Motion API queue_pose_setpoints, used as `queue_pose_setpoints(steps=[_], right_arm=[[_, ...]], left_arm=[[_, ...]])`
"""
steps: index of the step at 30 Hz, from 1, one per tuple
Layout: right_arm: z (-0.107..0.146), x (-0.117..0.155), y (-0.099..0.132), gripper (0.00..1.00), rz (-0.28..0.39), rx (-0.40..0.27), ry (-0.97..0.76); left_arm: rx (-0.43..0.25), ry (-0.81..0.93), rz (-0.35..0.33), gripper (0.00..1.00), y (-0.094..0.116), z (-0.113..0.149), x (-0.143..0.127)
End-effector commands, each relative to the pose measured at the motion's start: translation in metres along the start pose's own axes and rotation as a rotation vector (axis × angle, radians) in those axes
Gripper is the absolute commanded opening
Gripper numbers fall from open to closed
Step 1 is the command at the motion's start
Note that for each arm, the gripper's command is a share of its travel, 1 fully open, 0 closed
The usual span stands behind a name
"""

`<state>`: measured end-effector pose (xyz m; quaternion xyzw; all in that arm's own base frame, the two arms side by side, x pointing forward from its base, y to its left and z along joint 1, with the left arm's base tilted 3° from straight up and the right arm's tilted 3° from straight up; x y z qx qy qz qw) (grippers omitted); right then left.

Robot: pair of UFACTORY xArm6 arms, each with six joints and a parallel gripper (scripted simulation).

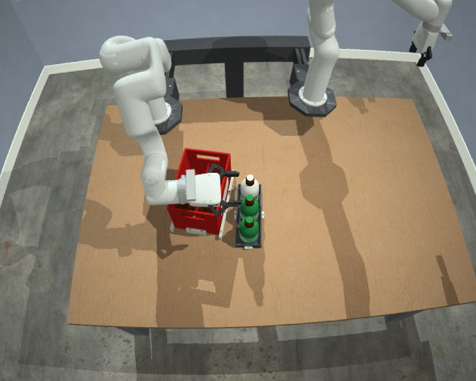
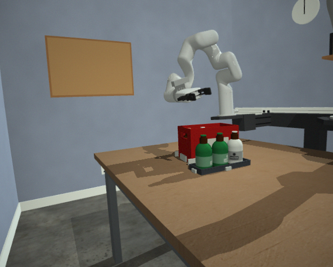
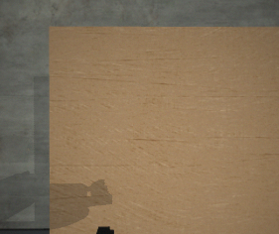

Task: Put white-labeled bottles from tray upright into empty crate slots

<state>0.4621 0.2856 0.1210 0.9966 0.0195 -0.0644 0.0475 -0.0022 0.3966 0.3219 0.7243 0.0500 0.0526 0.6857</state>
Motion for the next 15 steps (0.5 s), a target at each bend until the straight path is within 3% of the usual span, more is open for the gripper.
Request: queue_pose_setpoints(steps=[1, 3, 5, 7, 15], right_arm=[[0.002, -0.012, 0.015, 1.00, -0.044, -0.150, 0.062], [0.003, -0.017, 0.021, 1.00, -0.062, -0.214, 0.090], [0.003, -0.017, 0.021, 1.00, -0.062, -0.214, 0.090], [0.007, -0.026, 0.033, 1.00, -0.094, -0.327, 0.139], [0.015, -0.049, 0.055, 1.00, -0.165, -0.577, 0.242]], left_arm=[[0.005, 0.000, 0.001, 1.00, 0.002, -0.001, 0.000], [0.005, 0.000, 0.001, 1.00, 0.002, -0.001, 0.000], [0.005, 0.000, 0.001, 1.00, 0.002, -0.001, 0.000], [0.005, 0.000, 0.001, 1.00, 0.002, -0.001, 0.000], [0.005, 0.000, 0.001, 1.00, 0.002, -0.001, 0.000]])
Point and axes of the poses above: on each arm, the point where the finger pads meet when closed, its own y axis back along the fingers, its own x axis across the jaws, z = x × y, the point moved 5 cm from there along y, back along the fingers, and after that the axes turned 8 degrees about y, right-handed, at the moved point
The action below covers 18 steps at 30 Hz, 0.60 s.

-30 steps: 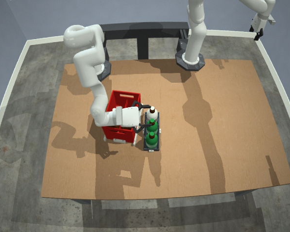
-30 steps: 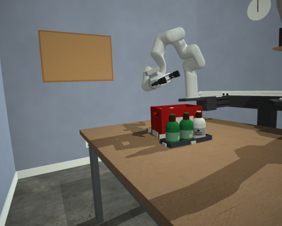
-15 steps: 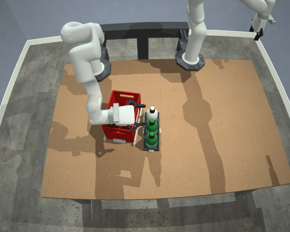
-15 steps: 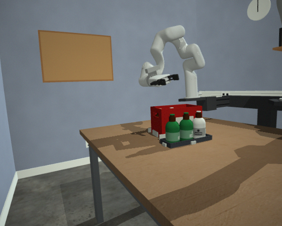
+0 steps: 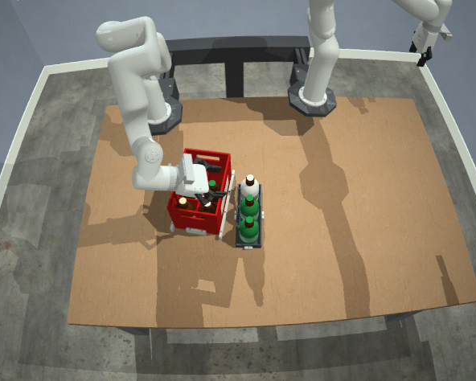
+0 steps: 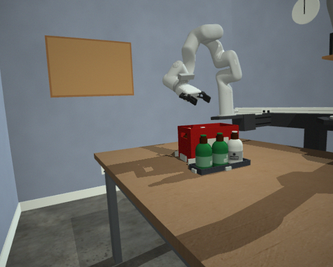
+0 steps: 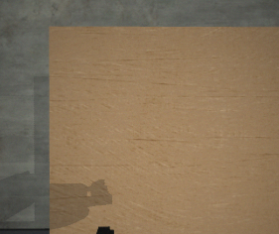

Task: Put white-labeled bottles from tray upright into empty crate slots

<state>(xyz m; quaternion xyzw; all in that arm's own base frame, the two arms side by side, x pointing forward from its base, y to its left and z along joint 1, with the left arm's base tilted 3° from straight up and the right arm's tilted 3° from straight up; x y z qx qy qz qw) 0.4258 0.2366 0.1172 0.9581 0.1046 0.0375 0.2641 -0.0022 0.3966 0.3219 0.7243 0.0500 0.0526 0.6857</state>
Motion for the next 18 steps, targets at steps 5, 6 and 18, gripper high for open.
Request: queue_pose_setpoints(steps=[5, 6, 18], right_arm=[[0.011, -0.032, 0.012, 1.00, -0.080, -0.281, 0.107], [0.011, -0.032, 0.012, 1.00, -0.080, -0.281, 0.107], [0.031, -0.076, 0.026, 1.00, -0.185, -0.656, 0.266]], left_arm=[[0.005, 0.000, 0.001, 1.00, 0.002, -0.001, 0.000], [0.005, 0.000, 0.001, 1.00, 0.002, -0.001, 0.000], [0.005, 0.000, 0.001, 1.00, 0.002, -0.001, 0.000]])
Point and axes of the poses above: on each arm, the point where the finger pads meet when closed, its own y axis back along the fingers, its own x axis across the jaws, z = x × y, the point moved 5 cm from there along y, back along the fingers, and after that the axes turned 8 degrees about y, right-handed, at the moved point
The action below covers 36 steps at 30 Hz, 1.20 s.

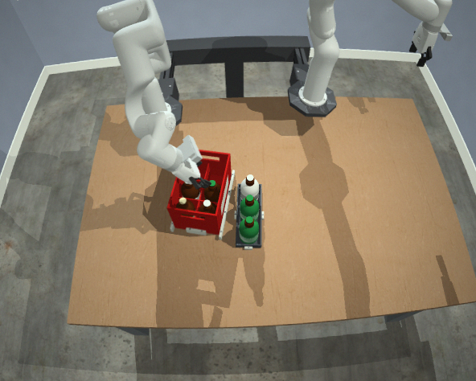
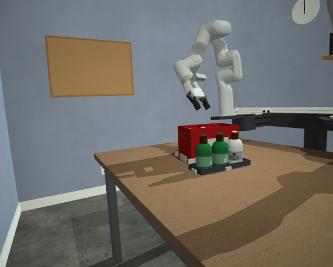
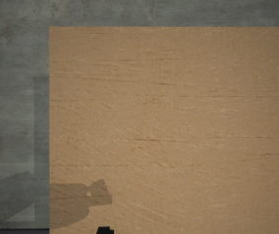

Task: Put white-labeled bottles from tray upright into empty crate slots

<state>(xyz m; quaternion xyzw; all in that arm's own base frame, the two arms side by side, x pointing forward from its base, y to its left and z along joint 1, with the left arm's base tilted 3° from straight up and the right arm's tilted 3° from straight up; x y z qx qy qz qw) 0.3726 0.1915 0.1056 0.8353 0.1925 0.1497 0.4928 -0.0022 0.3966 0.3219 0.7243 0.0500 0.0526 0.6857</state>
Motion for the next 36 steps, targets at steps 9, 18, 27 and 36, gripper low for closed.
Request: queue_pose_setpoints(steps=[9, 18, 27, 36], right_arm=[[0.008, -0.039, -0.005, 1.00, -0.085, -0.305, 0.114], [0.013, -0.060, -0.009, 1.00, -0.128, -0.455, 0.177], [0.016, -0.070, -0.012, 1.00, -0.145, -0.525, 0.210], [0.016, -0.071, -0.012, 0.00, -0.147, -0.531, 0.213]], left_arm=[[0.005, 0.000, 0.001, 1.00, 0.002, -0.001, 0.000], [0.005, 0.000, 0.001, 1.00, 0.002, -0.001, 0.000], [0.005, 0.000, 0.001, 1.00, 0.002, -0.001, 0.000], [0.005, 0.000, 0.001, 1.00, 0.002, -0.001, 0.000]])
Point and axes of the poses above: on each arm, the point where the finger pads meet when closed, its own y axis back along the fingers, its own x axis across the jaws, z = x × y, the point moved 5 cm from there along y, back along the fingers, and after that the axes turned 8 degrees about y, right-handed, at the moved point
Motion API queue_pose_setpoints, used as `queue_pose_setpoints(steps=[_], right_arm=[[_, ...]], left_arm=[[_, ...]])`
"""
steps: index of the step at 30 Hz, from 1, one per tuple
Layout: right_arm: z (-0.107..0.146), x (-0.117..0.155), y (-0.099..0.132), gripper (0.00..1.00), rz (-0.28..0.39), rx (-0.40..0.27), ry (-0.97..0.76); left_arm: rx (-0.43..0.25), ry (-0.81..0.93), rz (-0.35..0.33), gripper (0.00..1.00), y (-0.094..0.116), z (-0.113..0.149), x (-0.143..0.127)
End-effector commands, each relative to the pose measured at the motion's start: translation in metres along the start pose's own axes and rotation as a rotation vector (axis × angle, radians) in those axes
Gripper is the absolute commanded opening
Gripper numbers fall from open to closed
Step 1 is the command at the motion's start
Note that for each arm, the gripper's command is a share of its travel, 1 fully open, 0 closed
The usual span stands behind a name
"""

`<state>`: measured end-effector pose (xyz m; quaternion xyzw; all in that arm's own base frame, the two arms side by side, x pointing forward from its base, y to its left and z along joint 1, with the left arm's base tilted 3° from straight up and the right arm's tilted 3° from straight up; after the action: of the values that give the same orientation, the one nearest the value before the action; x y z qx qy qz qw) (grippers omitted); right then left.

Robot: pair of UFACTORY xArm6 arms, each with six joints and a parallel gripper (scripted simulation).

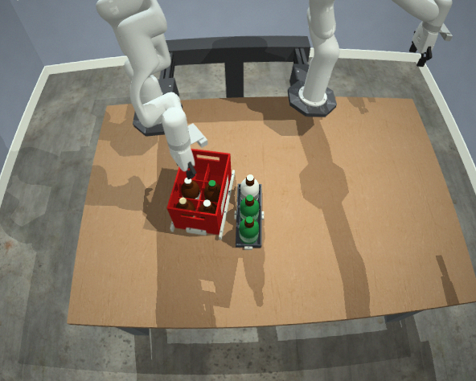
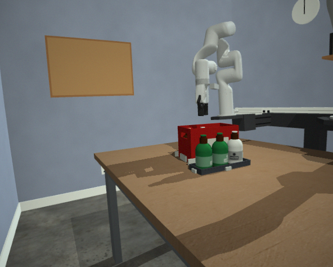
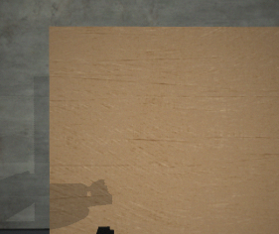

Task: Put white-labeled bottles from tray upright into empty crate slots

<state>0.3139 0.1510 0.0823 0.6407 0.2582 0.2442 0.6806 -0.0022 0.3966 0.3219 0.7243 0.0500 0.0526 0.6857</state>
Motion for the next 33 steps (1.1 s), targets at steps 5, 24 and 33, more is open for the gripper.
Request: queue_pose_setpoints(steps=[5, 24, 33], right_arm=[[0.0003, 0.0011, 0.0010, 0.00, 0.003, -0.002, 0.000], [0.0003, 0.0011, 0.0010, 0.00, 0.003, -0.002, 0.000], [-0.0028, 0.0064, 0.0016, 0.00, 0.003, -0.002, 0.004]], left_arm=[[0.005, 0.000, 0.001, 1.00, 0.0019, -0.0008, 0.0001], [0.005, 0.000, 0.001, 1.00, 0.0019, -0.0008, 0.0001], [0.005, 0.000, 0.001, 1.00, 0.0019, -0.0008, 0.0001]])
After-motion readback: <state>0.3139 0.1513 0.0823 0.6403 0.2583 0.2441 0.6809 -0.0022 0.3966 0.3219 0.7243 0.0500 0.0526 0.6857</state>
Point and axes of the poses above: on each arm, the point where the finger pads meet when closed, its own y axis back along the fingers, its own x axis across the jaws, z = x × y, the point moved 5 cm from there along y, back along the fingers, and after that the axes turned 8 degrees about y, right-handed, at the moved point
